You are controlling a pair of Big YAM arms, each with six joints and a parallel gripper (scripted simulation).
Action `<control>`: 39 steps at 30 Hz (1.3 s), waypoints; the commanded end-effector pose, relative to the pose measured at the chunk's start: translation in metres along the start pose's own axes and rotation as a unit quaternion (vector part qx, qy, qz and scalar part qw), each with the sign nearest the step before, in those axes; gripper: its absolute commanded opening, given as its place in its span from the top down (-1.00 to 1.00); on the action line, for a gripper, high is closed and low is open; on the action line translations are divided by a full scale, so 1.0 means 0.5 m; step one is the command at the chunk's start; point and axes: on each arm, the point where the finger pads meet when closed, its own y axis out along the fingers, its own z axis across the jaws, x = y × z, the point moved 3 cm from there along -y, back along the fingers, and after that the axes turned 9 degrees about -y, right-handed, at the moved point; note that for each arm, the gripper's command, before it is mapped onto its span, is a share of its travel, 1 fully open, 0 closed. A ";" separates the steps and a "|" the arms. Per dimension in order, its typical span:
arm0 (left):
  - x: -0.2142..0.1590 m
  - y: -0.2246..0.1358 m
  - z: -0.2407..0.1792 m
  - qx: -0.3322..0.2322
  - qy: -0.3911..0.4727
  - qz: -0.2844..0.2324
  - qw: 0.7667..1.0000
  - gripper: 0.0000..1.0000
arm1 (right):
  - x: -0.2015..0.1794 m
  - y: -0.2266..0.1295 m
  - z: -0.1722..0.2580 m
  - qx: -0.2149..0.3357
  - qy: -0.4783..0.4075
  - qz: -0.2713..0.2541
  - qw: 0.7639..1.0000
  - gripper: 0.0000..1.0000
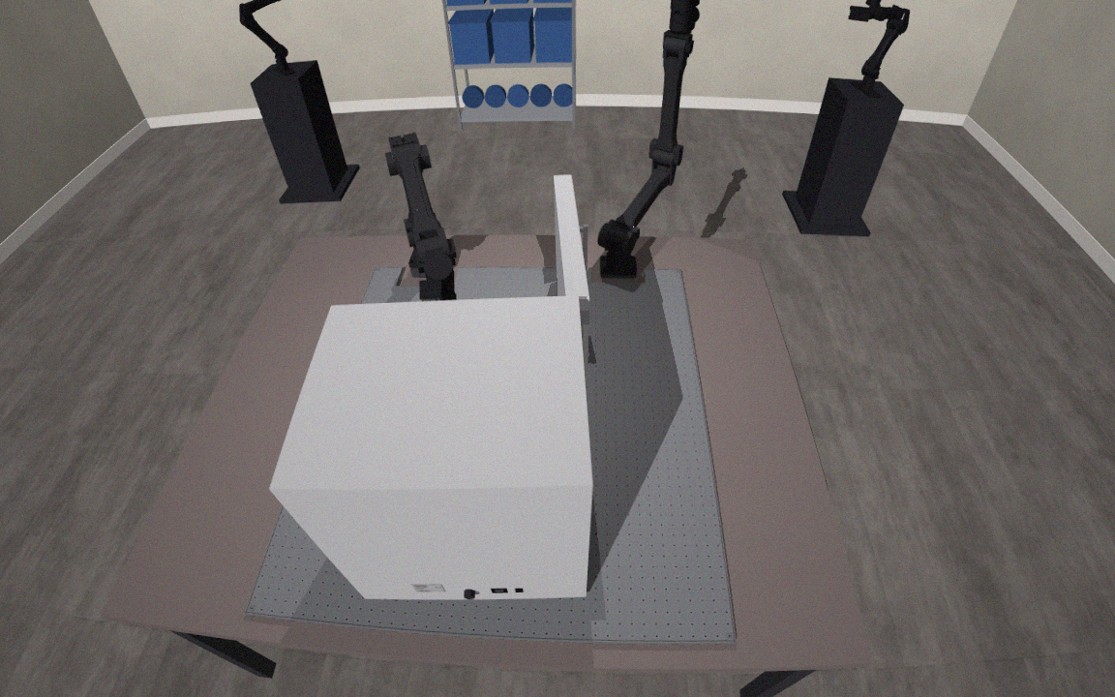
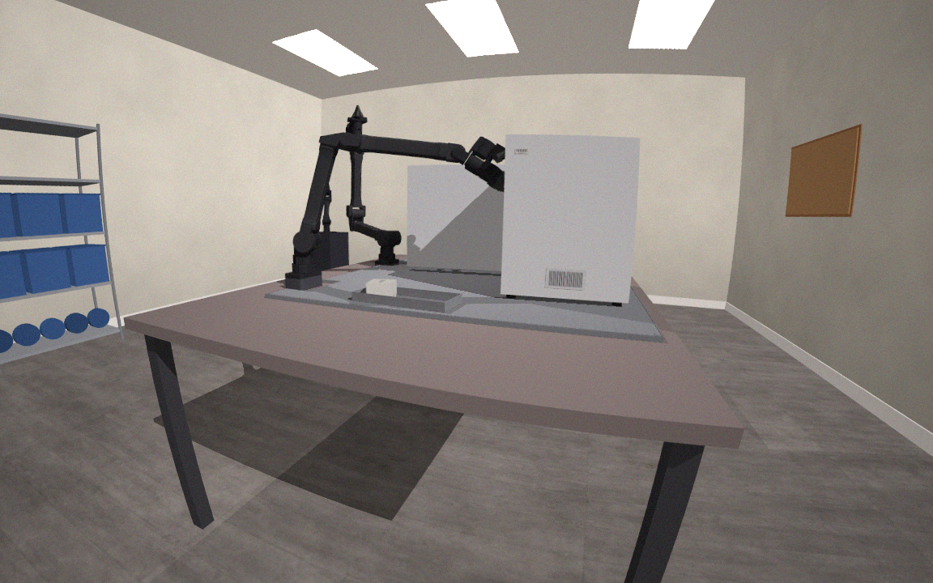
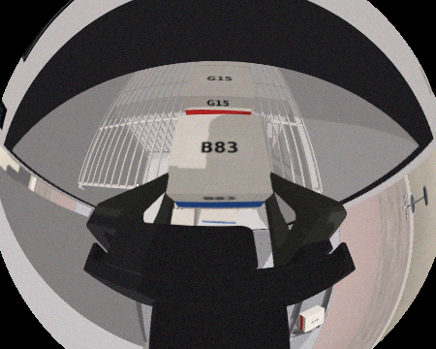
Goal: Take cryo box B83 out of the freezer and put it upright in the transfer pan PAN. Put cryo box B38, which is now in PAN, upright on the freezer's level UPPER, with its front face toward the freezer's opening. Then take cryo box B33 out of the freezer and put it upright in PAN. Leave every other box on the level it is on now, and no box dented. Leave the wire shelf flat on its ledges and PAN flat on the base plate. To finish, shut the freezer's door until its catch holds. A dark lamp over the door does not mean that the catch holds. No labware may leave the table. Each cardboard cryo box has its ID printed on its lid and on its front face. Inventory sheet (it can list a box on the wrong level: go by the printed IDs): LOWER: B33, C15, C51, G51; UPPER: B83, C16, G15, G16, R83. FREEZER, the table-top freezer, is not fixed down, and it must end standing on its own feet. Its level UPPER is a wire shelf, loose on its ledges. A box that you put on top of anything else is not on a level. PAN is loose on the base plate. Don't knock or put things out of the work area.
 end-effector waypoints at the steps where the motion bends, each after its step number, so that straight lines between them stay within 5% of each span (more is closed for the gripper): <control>1: -0.024 0.001 0.005 0.004 -0.006 0.018 1.000 1.00 | 0.082 -0.053 -0.024 -0.003 0.008 -0.043 0.999 -0.53; 39: -0.024 0.001 0.005 0.004 -0.006 0.018 1.000 1.00 | -0.007 -0.130 0.019 0.003 0.010 -0.031 0.999 -0.53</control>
